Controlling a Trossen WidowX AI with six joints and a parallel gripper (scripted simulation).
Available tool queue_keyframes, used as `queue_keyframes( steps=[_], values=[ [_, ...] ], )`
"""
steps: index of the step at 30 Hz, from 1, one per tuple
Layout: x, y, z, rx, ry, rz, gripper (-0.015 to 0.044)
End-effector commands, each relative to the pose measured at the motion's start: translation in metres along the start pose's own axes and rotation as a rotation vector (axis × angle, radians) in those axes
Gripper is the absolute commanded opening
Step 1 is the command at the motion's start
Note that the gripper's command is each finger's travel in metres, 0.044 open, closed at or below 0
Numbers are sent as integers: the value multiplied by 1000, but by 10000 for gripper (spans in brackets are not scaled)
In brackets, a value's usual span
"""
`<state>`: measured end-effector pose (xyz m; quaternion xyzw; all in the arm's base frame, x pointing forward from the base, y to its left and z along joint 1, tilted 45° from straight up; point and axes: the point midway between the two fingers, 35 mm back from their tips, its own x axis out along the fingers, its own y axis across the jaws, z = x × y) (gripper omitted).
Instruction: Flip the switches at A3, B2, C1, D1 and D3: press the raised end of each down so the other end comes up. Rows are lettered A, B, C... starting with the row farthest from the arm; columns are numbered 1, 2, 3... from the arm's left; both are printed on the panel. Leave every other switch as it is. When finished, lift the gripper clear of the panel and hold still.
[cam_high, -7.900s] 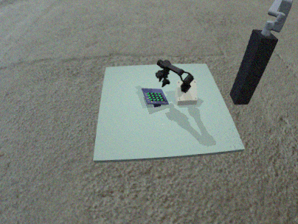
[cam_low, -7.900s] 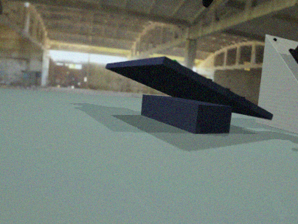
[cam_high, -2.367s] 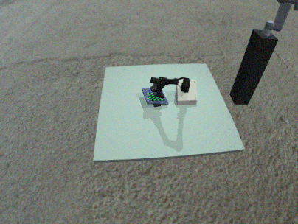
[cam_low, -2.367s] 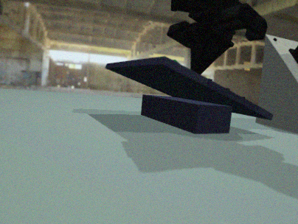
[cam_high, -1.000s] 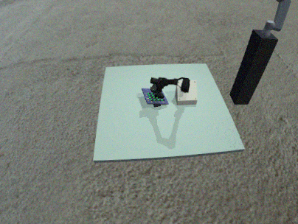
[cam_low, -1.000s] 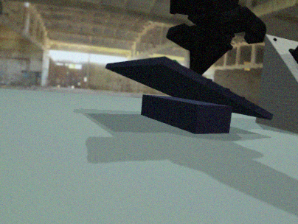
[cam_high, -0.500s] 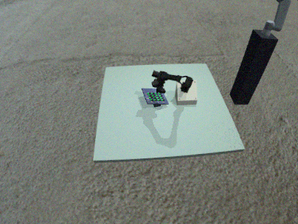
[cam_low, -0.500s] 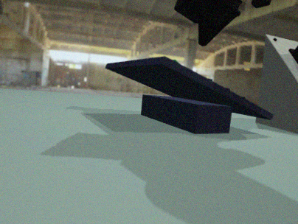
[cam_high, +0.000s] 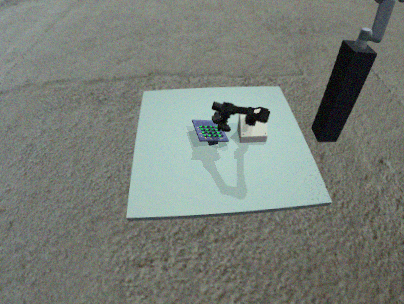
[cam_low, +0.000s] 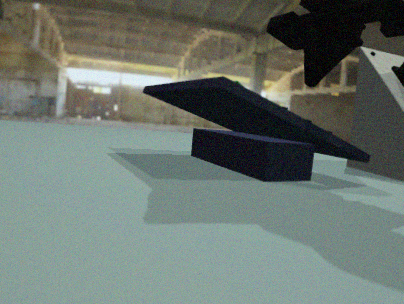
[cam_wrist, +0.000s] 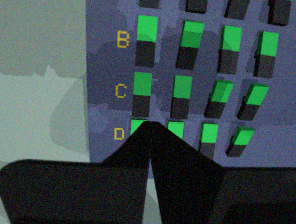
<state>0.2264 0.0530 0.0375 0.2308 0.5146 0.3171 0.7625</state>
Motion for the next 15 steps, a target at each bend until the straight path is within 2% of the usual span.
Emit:
queue_keyframes(
  steps=[1, 15],
  values=[
    [15, 4, -4, 6, -5, 12, 0],
    [31, 4, -5, 7, -6, 12, 0]
  ],
)
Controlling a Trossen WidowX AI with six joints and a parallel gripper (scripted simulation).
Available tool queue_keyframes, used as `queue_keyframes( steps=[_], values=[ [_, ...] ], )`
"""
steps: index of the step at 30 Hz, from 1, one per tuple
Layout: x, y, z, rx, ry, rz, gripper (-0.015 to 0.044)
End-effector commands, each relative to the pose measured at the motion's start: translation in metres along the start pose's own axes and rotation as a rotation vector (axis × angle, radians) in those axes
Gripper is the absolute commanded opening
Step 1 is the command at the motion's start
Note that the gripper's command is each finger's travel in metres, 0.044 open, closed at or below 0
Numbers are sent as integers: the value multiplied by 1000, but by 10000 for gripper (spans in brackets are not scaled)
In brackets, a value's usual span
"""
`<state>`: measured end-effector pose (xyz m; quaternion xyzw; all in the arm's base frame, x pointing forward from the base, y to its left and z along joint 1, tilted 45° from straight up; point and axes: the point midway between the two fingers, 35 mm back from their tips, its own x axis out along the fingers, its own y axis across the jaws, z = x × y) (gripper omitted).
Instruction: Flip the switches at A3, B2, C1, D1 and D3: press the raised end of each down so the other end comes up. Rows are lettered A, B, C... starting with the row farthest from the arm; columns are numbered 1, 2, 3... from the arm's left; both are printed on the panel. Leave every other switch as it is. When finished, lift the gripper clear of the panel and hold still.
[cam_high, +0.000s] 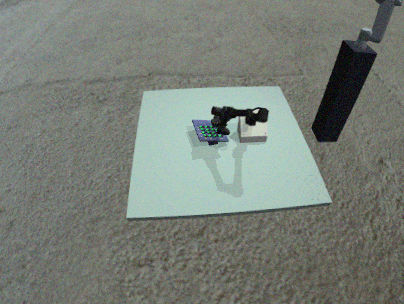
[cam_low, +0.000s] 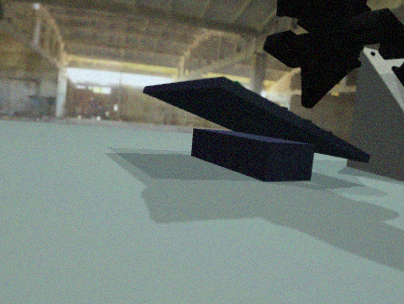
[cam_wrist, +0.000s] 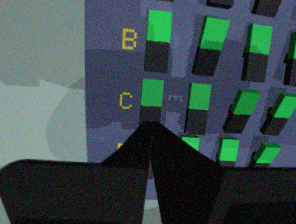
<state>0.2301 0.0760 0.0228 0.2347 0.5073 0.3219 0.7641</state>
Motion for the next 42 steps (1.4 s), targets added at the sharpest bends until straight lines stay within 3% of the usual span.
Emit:
queue_keyframes(
  steps=[1, 42],
  values=[
    [6, -1, -2, 11, 7, -1, 0],
    [14, -1, -3, 11, 7, -1, 0]
  ],
)
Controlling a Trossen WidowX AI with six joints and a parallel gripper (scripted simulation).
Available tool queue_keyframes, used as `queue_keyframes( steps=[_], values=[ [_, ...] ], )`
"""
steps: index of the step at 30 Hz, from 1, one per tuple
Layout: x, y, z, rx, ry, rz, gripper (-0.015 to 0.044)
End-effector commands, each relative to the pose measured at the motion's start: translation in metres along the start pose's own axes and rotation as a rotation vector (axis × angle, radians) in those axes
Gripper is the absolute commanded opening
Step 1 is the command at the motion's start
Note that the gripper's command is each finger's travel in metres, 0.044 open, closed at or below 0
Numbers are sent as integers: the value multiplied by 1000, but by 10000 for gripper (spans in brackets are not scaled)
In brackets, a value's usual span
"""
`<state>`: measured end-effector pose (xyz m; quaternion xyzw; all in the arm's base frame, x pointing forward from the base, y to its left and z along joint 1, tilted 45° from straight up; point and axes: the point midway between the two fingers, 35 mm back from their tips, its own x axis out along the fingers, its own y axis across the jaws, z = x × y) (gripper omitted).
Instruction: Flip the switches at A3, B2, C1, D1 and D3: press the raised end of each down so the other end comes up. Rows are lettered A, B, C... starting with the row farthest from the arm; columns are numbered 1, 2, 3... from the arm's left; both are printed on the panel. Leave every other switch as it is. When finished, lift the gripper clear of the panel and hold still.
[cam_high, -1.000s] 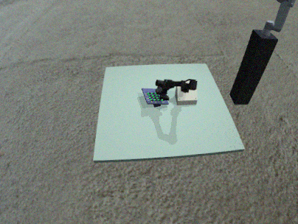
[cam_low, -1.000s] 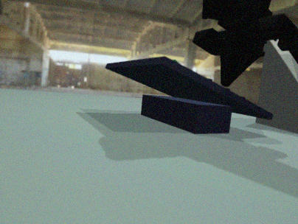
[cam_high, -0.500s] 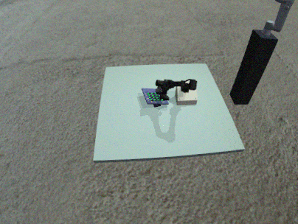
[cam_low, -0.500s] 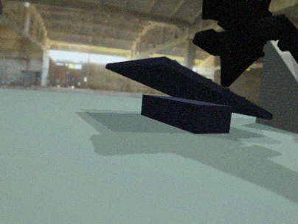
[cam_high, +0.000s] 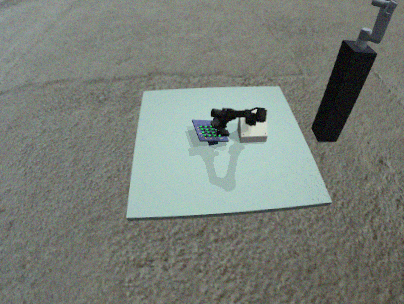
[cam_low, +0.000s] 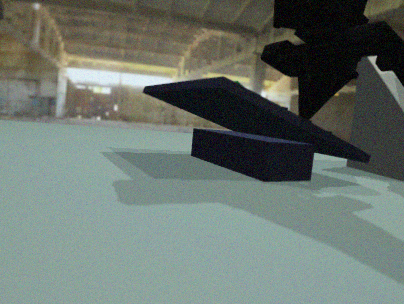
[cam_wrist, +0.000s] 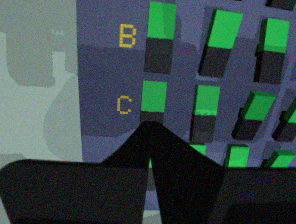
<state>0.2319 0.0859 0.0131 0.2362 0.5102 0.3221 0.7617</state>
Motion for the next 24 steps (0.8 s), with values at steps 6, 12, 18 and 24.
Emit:
queue_keyframes(
  steps=[6, 12, 18, 24],
  values=[
    [1, -1, 0, 6, 1, -3, 0],
    [2, -1, 0, 6, 1, -3, 0],
    [3, -1, 0, 6, 1, -3, 0],
    [4, -1, -1, 6, 1, -3, 0]
  ],
)
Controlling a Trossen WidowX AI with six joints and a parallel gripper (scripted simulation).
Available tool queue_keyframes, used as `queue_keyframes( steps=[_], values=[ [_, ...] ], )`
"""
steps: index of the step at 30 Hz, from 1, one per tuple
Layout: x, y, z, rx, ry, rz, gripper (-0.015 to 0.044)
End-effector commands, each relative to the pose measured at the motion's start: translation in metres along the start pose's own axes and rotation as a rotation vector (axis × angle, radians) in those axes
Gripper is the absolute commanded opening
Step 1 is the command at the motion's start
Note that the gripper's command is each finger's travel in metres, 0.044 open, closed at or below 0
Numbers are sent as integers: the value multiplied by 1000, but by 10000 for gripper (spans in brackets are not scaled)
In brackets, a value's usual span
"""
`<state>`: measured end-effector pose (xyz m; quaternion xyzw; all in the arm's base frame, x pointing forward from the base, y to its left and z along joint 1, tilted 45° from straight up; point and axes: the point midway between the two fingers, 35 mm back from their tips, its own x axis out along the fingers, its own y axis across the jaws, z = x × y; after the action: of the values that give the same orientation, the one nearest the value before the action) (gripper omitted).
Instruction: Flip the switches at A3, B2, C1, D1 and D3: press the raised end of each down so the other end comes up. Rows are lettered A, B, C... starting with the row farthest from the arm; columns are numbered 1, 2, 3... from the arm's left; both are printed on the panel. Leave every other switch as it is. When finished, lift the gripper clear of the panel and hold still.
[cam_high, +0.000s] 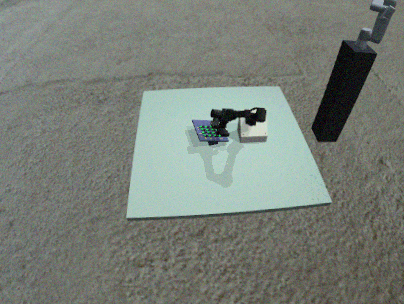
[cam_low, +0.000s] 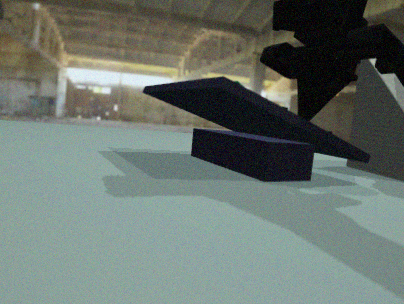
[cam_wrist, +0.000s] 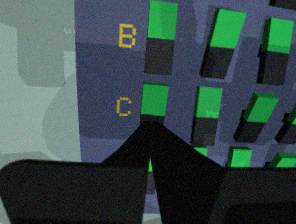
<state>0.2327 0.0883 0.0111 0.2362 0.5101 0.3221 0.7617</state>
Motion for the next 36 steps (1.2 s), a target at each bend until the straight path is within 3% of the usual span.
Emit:
queue_keyframes(
  steps=[1, 5, 12, 25, 30, 36],
  values=[
    [1, -1, 0, 6, 1, -3, 0],
    [-6, -2, 1, 0, 5, -5, 0],
    [-64, -1, 2, 6, 29, -6, 0],
    [-64, -1, -38, 7, 29, -7, 0],
    [-31, -1, -40, 7, 4, -5, 0],
    [-25, -1, -40, 7, 3, -4, 0]
  ],
)
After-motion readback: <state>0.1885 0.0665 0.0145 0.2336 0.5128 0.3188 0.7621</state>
